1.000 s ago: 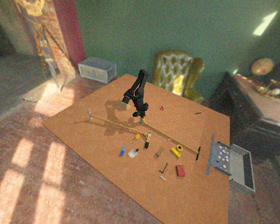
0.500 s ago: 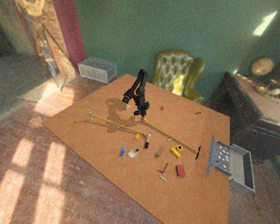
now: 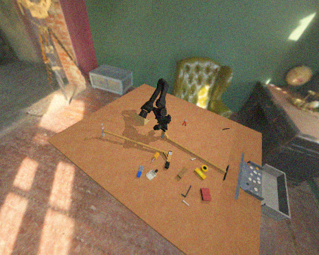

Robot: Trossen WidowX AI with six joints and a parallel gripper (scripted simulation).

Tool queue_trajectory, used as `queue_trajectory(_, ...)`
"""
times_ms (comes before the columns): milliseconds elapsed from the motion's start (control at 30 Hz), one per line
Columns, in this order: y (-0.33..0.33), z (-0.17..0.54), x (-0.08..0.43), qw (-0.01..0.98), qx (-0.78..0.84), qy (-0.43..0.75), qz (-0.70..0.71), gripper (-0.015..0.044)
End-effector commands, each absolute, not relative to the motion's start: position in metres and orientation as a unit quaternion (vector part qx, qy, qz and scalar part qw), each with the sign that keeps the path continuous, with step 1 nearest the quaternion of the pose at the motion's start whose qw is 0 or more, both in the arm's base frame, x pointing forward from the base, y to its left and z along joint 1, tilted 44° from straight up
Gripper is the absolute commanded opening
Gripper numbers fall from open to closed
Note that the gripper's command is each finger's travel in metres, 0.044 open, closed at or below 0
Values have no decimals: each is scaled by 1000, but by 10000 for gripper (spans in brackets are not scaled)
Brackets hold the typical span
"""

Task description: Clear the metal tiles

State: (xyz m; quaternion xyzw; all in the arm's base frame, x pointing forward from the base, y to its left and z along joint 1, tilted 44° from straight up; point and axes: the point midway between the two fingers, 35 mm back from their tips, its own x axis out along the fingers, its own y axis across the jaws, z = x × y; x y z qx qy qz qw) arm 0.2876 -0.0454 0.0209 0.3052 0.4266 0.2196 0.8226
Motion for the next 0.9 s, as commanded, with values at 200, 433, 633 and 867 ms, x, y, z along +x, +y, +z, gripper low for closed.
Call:
queue_trajectory(200, -44, 27, 294, 826, 302, 421, 222, 0)
queue_trajectory(433, -43, 28, 297, 826, 301, 421, 222, 0)
queue_trajectory(633, -42, 28, 301, 826, 301, 421, 223, 0)
queue_trajectory(867, -41, 29, 306, 826, 300, 421, 223, 0)
